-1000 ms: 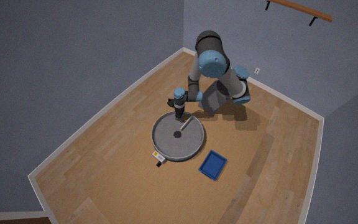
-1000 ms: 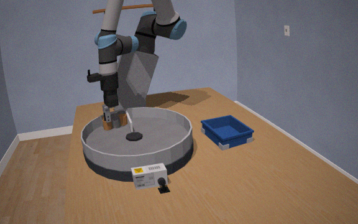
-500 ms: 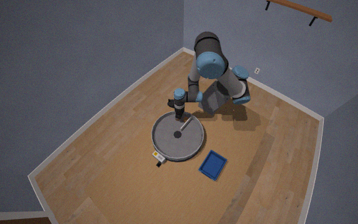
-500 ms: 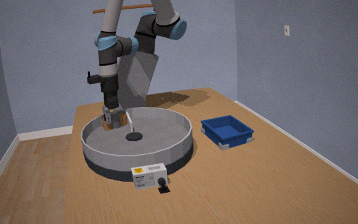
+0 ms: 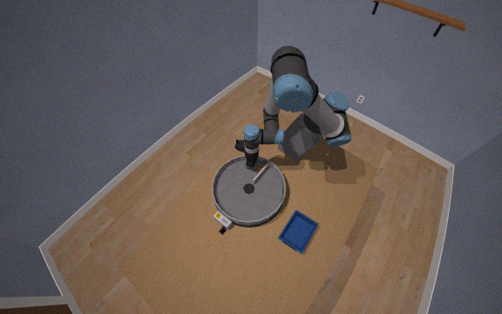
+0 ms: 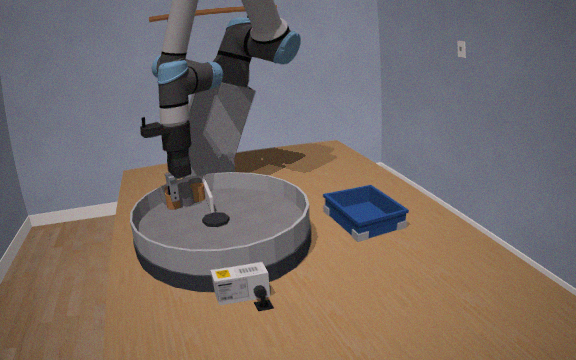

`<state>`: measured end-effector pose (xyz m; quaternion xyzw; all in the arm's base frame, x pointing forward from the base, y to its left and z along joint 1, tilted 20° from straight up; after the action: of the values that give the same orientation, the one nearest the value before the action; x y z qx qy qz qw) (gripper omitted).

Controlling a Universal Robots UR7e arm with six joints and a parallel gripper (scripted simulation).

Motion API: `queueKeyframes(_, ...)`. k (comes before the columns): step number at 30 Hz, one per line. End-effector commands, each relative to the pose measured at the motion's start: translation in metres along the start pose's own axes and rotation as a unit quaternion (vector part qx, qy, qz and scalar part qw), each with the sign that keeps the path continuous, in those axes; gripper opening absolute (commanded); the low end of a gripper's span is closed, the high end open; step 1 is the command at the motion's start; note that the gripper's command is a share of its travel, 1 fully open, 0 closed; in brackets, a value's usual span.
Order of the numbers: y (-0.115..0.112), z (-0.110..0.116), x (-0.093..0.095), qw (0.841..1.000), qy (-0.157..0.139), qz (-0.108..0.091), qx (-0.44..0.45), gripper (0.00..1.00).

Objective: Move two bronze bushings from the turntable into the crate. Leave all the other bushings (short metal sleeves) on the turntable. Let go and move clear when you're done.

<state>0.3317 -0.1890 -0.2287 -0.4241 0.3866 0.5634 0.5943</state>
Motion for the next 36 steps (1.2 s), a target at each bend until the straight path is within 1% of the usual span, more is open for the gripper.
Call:
queueKeyframes(1, -0.0003, -0.0004, 0.0003, 1.000, 0.001, 0.000, 0.000, 0.45)
queueKeyframes(7, -0.0003, -0.0004, 0.0003, 1.000, 0.001, 0.000, 0.000, 0.45)
queueKeyframes(12, -0.0003, -0.0004, 0.0071, 1.000, 0.001, 0.000, 0.000, 0.45)
queueKeyframes(36, -0.0035, 0.0000, 0.0070, 1.000, 0.001, 0.000, 0.000, 0.45)
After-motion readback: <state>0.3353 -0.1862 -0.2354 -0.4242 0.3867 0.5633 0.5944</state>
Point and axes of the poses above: the point where the finger pads meet when closed, its own x axis out along the fingers, its own y axis across the jaws, z = x × y, the point moved 5 cm from there along -x, back along the fingers, and after that the axes turned 7 degrees about x, right-handed, at the moved point
